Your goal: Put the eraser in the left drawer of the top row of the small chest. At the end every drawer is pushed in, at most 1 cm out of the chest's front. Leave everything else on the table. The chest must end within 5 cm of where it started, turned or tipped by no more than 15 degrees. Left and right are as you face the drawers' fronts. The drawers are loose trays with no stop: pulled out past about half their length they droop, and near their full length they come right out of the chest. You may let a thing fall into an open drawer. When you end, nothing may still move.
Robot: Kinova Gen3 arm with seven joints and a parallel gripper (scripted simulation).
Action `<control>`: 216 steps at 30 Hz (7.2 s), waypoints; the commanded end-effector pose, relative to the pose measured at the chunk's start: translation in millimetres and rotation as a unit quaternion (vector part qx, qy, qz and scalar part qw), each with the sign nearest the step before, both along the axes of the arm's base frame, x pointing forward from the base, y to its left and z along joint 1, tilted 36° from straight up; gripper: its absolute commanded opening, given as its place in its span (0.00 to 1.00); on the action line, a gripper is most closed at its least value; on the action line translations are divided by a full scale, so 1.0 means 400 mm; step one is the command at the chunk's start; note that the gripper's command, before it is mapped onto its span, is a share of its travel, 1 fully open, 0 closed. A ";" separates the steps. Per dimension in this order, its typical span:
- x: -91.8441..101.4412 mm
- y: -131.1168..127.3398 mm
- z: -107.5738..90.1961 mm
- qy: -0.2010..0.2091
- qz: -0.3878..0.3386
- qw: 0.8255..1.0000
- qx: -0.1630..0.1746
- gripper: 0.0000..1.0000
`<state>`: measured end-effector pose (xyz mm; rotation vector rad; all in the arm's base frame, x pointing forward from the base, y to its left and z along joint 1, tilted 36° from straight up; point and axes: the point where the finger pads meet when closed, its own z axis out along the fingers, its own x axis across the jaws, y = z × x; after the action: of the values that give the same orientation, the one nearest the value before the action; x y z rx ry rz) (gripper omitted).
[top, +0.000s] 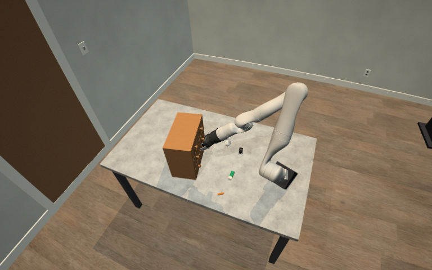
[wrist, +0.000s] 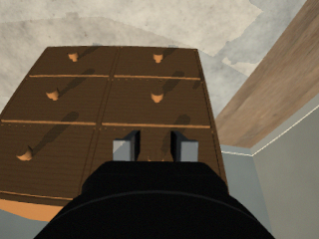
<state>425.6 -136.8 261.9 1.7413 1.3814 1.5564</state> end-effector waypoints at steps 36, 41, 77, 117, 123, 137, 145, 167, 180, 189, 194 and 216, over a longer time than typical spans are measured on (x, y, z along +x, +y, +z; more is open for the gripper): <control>0.005 -0.002 0.001 0.000 -0.003 1.000 0.003 0.67; 0.012 -0.004 0.004 0.000 -0.004 1.000 0.003 0.67; 0.085 -0.007 0.027 0.000 -0.003 1.000 0.003 0.67; 0.084 -0.007 0.027 0.000 -0.003 1.000 0.003 0.37; 0.079 -0.006 0.024 0.001 -0.004 1.000 0.003 0.37; 0.059 -0.004 0.017 0.001 -0.004 1.000 0.003 0.37; 0.043 -0.003 0.012 0.001 -0.003 1.000 0.003 0.37; -0.026 0.006 -0.007 0.000 0.000 1.000 0.004 0.37; -0.058 0.010 -0.017 -0.001 0.001 1.000 0.005 0.37; -0.074 0.010 -0.023 0.000 0.001 1.000 0.005 0.37; -0.076 0.004 -0.025 0.000 -0.002 1.000 0.004 0.37; -0.080 0.007 -0.027 0.001 -0.001 1.000 0.005 0.37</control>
<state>395.5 -135.5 252.5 1.7542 1.3668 1.5625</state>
